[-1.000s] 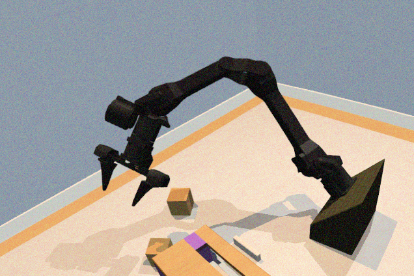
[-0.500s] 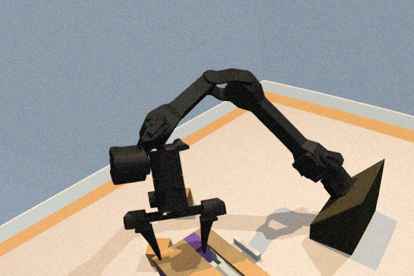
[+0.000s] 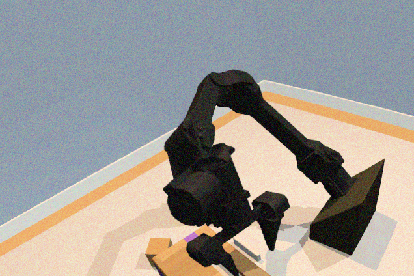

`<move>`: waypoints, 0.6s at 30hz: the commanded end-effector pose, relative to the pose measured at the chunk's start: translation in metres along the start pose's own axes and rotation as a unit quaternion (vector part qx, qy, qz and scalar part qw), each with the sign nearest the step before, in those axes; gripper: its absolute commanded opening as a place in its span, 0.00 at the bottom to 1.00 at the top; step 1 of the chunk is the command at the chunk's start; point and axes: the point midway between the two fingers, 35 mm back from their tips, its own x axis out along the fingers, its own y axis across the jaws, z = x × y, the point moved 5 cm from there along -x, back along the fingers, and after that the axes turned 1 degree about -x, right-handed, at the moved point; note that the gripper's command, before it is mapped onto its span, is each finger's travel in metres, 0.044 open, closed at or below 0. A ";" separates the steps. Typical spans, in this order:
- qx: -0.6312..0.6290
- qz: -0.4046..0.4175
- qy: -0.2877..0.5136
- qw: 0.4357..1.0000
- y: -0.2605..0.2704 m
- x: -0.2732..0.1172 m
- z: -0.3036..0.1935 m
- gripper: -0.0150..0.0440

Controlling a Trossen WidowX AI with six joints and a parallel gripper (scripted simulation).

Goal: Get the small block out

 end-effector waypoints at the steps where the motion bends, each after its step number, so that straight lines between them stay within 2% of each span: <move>1: -0.003 -0.008 -0.011 1.000 -0.003 0.004 -0.001 0.93; 18: -0.003 -0.008 -0.010 1.000 -0.004 0.027 0.006 0.93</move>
